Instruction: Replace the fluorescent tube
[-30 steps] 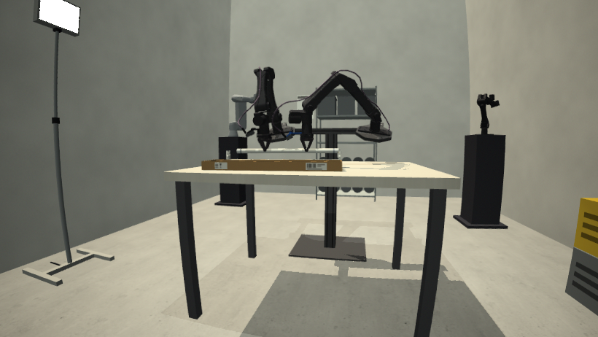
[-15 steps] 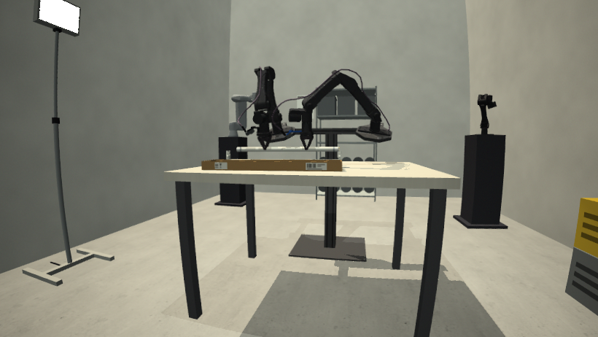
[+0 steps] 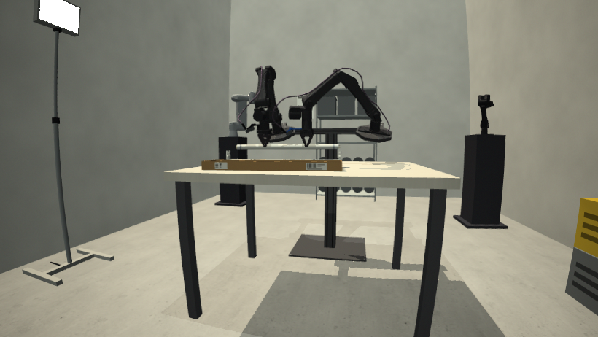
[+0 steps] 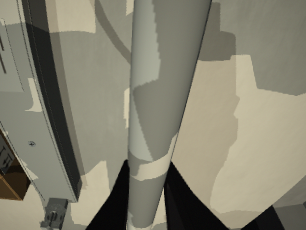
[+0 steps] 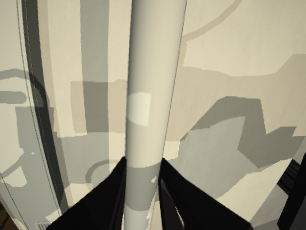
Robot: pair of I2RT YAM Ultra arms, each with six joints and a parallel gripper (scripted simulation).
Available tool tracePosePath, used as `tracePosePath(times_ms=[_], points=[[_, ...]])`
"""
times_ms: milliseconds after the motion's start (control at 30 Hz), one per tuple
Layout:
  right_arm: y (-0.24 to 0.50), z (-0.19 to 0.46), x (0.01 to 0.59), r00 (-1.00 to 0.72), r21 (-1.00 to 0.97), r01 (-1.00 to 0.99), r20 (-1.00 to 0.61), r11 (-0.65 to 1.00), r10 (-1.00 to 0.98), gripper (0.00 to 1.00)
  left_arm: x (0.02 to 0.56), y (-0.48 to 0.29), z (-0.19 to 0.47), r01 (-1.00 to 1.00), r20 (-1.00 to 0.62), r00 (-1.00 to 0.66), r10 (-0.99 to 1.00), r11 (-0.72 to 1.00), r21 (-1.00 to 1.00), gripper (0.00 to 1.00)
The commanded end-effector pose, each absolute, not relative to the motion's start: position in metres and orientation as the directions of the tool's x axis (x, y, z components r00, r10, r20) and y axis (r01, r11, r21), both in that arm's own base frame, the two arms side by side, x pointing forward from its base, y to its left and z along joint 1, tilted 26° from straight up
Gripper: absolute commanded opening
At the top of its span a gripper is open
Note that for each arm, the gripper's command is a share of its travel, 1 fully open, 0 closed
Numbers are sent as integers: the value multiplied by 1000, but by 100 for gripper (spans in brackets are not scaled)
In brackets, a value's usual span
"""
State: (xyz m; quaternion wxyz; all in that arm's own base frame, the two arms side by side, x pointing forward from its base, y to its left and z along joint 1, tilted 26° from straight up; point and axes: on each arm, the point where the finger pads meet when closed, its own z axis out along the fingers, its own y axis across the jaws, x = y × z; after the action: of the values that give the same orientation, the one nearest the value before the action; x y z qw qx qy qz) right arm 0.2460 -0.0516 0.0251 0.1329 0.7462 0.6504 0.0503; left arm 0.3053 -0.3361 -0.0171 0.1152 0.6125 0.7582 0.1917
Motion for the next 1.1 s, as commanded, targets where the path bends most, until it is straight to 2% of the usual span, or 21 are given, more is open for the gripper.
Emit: tracePosePath(times_ms=[0,233,400,1067], points=[[-51,44,249,159,289,949,-105,-123,982,11,297,-356,11,882,8,-201,980,177,437,11],[-48,49,268,154,344,932,-80,-118,985,11,306,-363,14,878,-19,-178,984,167,449,11],[-49,47,270,156,337,934,-86,-118,984,11,311,-360,-2,881,1,-187,982,167,442,11],[-50,42,269,157,269,954,-85,-129,984,11,324,-342,1,892,40,-199,979,164,422,11]])
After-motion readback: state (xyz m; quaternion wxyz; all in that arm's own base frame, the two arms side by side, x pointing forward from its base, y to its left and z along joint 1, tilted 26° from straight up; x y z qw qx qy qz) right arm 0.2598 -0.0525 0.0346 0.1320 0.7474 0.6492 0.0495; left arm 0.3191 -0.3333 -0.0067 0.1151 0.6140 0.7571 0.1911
